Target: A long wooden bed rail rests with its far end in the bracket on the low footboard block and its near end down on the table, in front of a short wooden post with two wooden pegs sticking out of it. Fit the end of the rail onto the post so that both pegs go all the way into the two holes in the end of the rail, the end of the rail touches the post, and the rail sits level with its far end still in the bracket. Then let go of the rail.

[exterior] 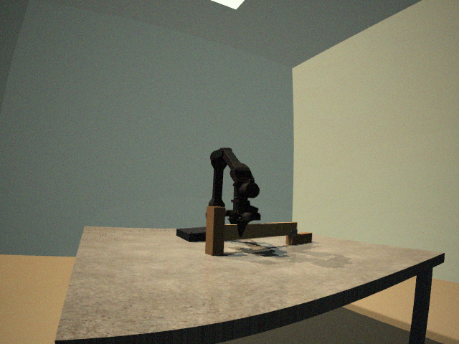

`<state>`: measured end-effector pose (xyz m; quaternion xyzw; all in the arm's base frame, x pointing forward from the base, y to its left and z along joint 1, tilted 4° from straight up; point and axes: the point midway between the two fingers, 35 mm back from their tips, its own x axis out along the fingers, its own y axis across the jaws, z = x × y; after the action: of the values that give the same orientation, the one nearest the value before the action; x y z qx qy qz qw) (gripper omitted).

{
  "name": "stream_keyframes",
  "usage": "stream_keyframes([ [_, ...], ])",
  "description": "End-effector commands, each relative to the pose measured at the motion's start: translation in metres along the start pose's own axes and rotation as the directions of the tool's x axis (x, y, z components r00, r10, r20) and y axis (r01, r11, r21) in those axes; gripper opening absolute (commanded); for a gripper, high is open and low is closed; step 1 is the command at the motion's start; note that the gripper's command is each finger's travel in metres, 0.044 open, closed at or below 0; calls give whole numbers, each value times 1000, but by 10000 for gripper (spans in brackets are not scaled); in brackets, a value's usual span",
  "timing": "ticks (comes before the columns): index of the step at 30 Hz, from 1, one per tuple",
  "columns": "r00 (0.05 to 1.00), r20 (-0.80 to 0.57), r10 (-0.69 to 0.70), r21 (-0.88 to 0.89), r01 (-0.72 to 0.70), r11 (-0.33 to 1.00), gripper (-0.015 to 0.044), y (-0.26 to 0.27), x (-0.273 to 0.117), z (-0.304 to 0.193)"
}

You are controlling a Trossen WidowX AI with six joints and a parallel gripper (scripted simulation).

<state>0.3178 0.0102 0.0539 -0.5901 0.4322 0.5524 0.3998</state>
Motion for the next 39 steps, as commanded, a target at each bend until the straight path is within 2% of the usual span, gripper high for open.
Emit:
stream_keyframes([
  [1,1000,-4,-6,0,6,1000,0,-1,-2,-3],
  [25,1000,-4,-6,0,6,1000,0,-1,-3,-10],
  [39,1000,3,1,-2,-1,1000,368,0,0,-5],
])
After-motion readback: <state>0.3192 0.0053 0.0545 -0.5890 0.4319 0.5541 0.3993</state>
